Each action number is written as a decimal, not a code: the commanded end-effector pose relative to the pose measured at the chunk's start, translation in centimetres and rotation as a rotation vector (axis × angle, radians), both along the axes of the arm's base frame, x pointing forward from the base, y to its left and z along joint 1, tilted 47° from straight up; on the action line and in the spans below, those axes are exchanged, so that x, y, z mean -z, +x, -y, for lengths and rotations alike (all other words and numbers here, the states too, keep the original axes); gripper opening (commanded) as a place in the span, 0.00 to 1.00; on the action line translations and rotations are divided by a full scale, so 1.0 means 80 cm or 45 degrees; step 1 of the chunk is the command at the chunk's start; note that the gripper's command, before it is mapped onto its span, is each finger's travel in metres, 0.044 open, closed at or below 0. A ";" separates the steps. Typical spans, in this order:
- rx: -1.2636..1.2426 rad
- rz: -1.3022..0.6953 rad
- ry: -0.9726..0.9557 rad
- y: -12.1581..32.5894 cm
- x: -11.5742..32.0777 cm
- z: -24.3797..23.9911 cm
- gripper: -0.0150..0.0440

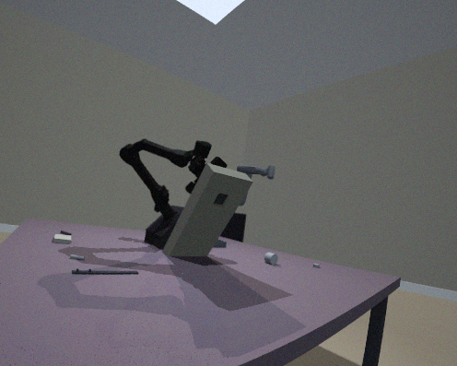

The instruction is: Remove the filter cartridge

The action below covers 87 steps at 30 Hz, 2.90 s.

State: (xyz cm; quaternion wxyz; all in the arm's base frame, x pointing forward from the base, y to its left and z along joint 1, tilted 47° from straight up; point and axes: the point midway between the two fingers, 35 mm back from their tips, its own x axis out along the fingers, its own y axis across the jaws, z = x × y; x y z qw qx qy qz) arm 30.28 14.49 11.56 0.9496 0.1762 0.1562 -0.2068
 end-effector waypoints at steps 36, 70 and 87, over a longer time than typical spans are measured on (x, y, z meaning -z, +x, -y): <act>-0.006 -0.011 -0.012 0.001 0.003 0.001 0.44; -0.006 -0.011 -0.012 0.002 0.008 0.005 0.44; -0.006 -0.011 -0.012 0.003 0.007 0.004 0.44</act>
